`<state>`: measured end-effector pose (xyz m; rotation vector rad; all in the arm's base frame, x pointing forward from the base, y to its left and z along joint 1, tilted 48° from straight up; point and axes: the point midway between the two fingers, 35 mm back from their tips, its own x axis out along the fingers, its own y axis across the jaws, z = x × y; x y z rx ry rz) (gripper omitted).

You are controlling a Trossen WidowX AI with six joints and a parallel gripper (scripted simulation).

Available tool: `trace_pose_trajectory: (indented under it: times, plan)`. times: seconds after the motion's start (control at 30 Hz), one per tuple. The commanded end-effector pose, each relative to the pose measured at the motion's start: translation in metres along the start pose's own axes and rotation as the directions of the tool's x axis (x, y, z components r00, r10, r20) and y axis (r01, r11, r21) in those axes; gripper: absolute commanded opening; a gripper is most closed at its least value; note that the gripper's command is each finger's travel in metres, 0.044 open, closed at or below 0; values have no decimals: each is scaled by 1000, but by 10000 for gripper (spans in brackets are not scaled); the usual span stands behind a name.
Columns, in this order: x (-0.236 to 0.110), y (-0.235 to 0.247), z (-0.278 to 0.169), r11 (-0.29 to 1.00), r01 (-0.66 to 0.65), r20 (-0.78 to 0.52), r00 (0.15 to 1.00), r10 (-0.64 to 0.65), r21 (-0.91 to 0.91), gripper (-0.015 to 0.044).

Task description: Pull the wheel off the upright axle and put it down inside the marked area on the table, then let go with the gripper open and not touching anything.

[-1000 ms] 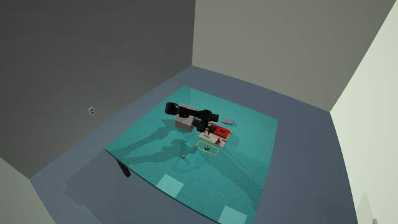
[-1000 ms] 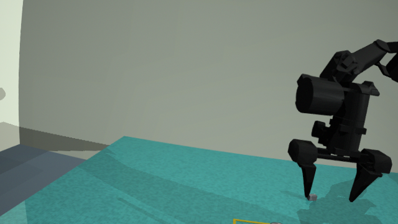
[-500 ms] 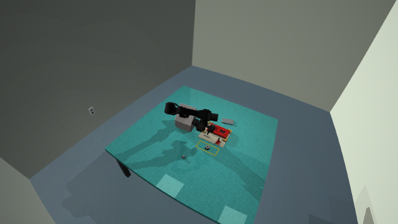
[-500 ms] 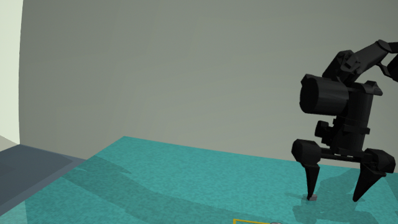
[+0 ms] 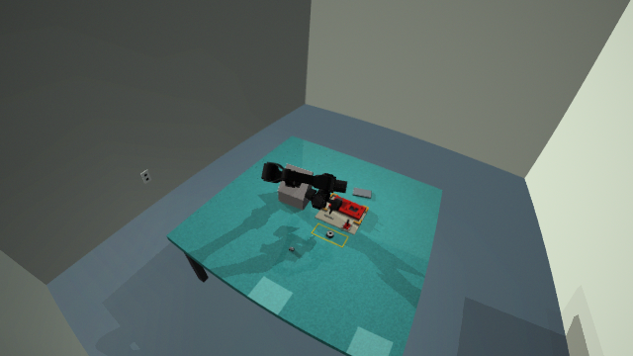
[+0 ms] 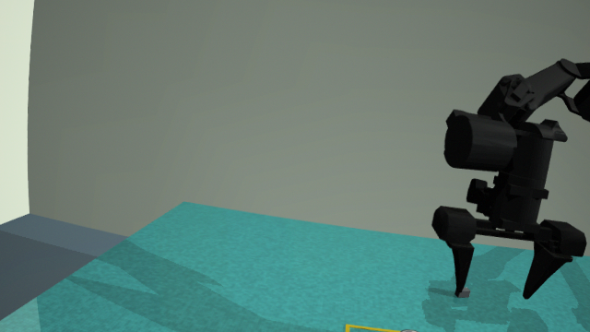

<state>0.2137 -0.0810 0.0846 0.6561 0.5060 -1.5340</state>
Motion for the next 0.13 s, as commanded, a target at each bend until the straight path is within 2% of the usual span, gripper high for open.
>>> trace_pose_trajectory:
  times: [0.0, 0.1]
  plan:
    - [0, -1, 0, 1000, 3, -1, 1000, -3, 1, 440]
    - [0, -1, 0, 1000, 3, -1, 1000, -3, 1, 440]
